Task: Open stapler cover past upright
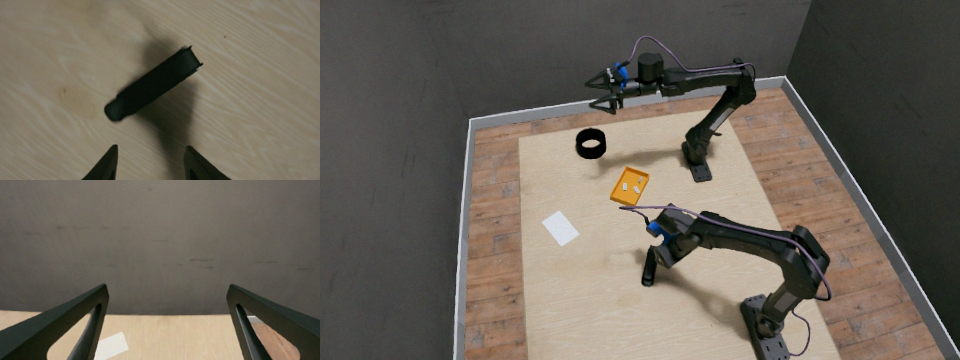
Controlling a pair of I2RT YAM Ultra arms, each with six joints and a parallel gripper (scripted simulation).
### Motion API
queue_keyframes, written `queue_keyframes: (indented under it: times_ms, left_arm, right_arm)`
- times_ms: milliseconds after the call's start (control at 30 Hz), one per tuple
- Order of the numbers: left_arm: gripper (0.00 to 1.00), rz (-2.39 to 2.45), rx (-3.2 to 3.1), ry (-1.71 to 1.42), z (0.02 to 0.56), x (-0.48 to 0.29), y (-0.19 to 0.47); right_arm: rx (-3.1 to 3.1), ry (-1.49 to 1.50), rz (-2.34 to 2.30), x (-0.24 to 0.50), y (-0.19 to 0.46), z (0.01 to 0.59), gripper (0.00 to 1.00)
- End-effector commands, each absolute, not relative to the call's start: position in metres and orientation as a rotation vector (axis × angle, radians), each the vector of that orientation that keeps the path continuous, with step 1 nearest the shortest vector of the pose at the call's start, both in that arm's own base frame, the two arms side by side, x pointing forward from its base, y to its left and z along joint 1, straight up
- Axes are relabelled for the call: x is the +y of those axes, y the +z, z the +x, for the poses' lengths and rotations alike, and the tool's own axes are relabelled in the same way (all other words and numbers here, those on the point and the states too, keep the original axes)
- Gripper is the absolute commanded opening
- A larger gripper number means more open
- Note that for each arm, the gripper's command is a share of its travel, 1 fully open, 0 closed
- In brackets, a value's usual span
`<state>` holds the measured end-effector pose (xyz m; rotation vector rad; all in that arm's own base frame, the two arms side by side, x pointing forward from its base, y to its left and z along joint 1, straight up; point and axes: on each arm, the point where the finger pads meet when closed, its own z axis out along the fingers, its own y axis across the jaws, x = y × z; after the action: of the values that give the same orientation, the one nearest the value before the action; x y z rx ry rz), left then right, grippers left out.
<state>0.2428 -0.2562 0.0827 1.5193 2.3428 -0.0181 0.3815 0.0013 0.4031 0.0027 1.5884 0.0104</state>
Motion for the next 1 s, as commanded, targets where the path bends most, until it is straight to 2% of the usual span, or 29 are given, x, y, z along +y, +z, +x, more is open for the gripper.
queue_keyframes:
  times_ms: [0, 500, 967]
  left_arm:
    - [0.5, 1.727, 2.276, 0.012, 0.245, -0.256, 0.083]
    - [0.5, 2.526, 1.799, 0.01, 0.261, -0.277, 0.054]
    - [0.5, 2.622, 1.701, 0.004, 0.276, -0.288, 0.042]
  right_arm:
    - [1.566, 0.004, -0.004, 0.003, 0.408, 0.381, 1.0]
    - [1.566, 0.004, -0.004, 0.003, 0.408, 0.381, 1.0]
    - [1.566, 0.004, -0.004, 0.003, 0.408, 0.381, 1.0]
